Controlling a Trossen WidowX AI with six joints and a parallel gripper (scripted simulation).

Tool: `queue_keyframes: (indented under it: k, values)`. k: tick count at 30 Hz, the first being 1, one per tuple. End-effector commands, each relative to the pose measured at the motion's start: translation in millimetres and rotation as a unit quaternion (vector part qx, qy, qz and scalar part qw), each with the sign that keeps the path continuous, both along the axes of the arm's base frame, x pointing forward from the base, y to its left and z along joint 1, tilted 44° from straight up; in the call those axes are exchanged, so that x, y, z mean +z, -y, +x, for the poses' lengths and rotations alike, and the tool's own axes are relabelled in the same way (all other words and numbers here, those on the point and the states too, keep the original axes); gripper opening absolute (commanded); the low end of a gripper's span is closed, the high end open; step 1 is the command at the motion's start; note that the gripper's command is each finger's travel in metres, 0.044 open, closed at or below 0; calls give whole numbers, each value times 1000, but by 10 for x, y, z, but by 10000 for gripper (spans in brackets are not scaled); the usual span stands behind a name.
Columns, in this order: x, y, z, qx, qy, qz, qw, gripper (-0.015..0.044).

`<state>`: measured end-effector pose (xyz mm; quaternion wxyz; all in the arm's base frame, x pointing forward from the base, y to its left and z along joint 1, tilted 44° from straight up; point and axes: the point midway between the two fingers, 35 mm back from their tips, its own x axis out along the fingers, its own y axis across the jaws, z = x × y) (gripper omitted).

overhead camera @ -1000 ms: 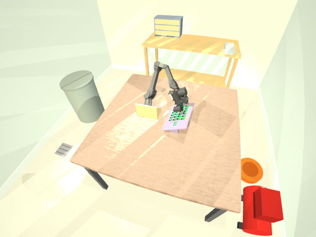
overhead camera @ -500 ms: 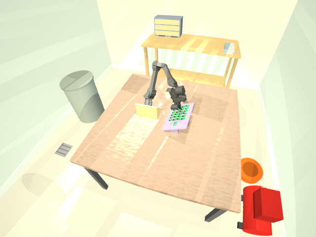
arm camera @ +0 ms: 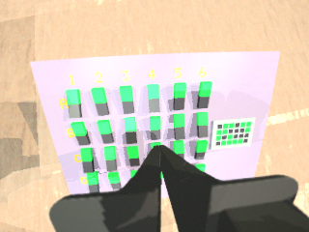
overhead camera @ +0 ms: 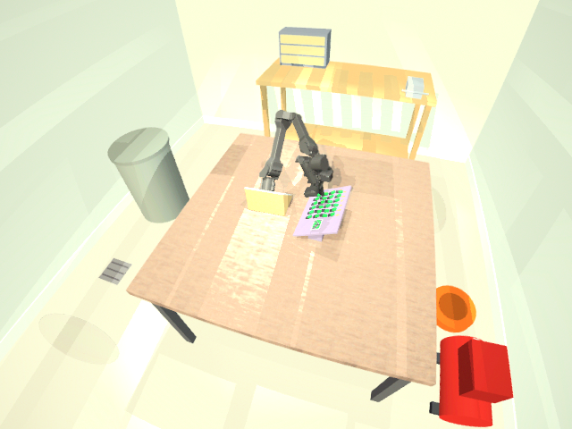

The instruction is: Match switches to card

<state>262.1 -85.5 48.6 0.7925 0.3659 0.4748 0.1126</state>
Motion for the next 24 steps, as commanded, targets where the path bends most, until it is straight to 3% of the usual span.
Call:
queue_keyframes:
  k: [1,24]
  values:
    - [-113,-52,102,8,0,-1,1000,0]
    - [-300,-212,255,12,-3,0,1000,0]
